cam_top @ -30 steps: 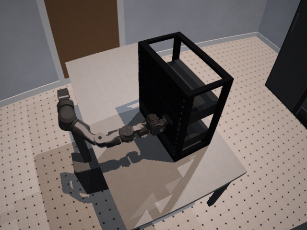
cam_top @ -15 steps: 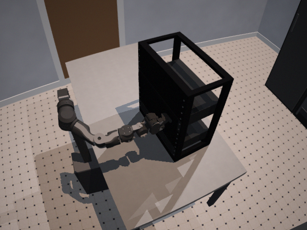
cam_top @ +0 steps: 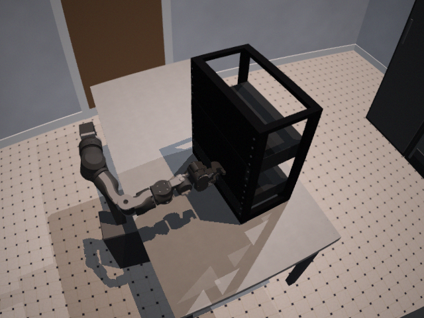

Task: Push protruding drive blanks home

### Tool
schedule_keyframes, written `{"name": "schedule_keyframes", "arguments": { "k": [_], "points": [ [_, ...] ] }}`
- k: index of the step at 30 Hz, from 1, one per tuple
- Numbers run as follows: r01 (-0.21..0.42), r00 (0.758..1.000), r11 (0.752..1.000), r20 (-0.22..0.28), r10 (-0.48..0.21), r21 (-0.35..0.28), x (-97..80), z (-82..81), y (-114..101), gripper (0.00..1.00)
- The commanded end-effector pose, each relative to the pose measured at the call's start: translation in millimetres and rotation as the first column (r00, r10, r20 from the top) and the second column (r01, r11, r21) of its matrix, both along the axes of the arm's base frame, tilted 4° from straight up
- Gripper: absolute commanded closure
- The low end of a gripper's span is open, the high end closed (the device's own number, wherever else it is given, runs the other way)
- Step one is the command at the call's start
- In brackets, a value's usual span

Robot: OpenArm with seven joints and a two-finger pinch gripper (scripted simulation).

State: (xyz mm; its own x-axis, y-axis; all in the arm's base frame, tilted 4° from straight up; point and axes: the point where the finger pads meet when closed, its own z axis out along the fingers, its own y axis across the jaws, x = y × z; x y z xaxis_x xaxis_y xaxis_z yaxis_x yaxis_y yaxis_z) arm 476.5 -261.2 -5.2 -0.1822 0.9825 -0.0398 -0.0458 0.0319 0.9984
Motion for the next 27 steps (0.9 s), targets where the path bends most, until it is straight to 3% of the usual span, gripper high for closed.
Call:
{"name": "schedule_keyframes", "arguments": {
  "k": [1, 14, 27],
  "points": [
    [0.015, 1.000, 1.000, 0.011, -0.015, 0.015, -4.9, 3.9, -3, 1.00],
    [0.015, 1.000, 1.000, 0.011, -0.015, 0.015, -45.5, 2.3, -10, 1.00],
    [0.017, 1.000, 1.000, 0.010, -0.017, 0.015, -52.0, 3.8, -11, 1.00]
  ]
}}
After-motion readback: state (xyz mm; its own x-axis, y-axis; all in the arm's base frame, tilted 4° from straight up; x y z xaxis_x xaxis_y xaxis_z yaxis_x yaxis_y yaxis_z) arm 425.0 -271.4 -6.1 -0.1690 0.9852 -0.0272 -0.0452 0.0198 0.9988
